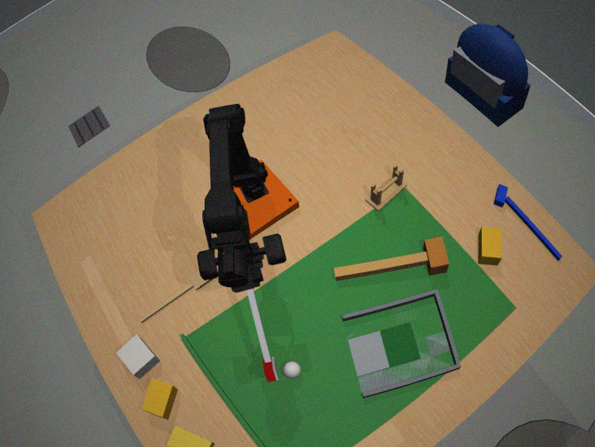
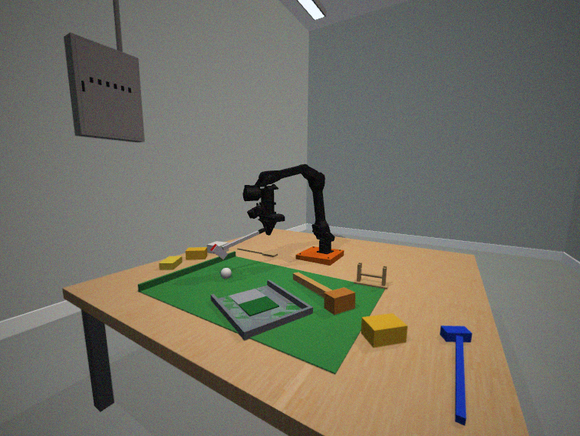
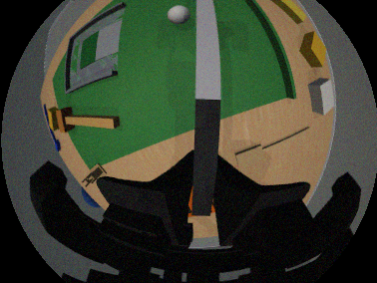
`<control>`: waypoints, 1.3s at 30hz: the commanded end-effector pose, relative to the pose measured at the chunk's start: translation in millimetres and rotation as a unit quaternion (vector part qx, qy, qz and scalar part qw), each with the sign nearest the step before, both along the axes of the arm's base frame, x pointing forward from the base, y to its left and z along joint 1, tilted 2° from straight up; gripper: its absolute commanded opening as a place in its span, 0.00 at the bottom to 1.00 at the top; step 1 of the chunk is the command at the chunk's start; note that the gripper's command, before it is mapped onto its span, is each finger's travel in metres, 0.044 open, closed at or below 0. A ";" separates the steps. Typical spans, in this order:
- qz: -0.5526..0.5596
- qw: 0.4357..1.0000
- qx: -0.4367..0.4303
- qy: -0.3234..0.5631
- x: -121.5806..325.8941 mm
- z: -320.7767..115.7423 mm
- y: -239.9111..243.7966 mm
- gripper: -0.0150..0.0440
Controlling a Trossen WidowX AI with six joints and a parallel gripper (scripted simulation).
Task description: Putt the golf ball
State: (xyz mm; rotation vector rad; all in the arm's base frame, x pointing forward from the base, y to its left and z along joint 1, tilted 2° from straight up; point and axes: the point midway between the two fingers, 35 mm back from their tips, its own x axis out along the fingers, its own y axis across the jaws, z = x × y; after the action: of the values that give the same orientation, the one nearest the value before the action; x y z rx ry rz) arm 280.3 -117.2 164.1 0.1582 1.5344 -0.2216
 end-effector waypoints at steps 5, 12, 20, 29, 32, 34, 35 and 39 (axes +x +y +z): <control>-0.006 1.000 -0.005 -0.003 1.9 -16.9 -4.3 0.25; -0.006 1.000 -0.005 -0.003 1.8 -37.3 -5.0 0.25; -0.006 1.000 -0.005 -0.003 2.4 -45.7 -5.5 0.25; -0.006 1.000 -0.005 -0.003 2.8 -60.1 -6.2 0.25; -0.006 1.000 -0.005 -0.003 2.8 -65.0 -6.3 0.25; -0.006 1.000 -0.005 -0.003 2.7 -67.0 -6.4 0.25; -0.006 1.000 -0.005 -0.003 2.7 -67.3 -6.4 0.25; -0.007 1.000 -0.001 -0.002 2.5 -64.5 -5.1 0.25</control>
State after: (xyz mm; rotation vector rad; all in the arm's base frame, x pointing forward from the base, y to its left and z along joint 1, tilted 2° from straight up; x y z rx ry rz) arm 282.7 -122.3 99.2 0.1676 1.5307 -0.2338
